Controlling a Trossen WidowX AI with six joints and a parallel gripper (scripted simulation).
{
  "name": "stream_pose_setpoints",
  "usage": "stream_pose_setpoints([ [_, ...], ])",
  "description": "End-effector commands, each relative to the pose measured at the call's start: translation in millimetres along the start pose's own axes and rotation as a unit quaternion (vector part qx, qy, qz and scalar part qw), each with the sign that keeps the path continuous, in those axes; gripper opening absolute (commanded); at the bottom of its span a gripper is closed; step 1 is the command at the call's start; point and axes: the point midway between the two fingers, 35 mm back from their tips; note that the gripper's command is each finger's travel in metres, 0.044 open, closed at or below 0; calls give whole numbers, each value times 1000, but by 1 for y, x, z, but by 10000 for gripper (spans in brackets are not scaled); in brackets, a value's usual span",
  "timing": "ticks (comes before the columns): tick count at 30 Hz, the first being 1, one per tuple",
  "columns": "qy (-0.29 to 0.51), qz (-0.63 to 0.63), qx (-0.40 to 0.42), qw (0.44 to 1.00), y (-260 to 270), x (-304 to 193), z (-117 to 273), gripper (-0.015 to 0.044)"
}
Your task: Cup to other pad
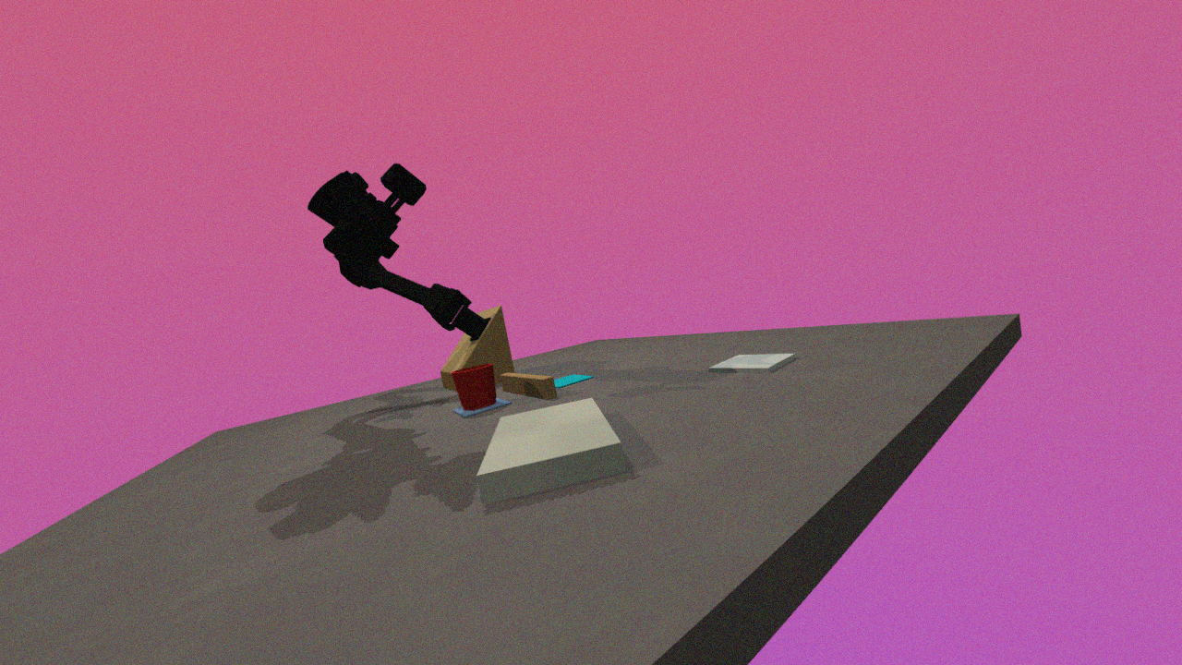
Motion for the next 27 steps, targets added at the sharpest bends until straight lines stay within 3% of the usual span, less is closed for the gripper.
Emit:
stream_pose_setpoints([
  [1,9,4,-2,1000,0,-4,-1,374],
  [4,139,69,-24,988,-4,-59,-15,295],
  [7,308,174,-25,935,-10,-128,-13,216],
  [10,461,289,4,839,-17,-185,8,148],
  [15,632,449,100,623,-27,-238,50,148],
  [18,689,527,170,468,-35,-250,73,148],
  [19,695,539,182,440,-36,-251,76,148],
  [27,697,542,187,430,-38,-250,78,148],
])
Point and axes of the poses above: the point midway between the two fingers, 35 mm back from their tips, its own z axis back along the fingers, its own y axis across the jaws, x = y × z, and after that the axes turned 9 degrees about z, right-handed
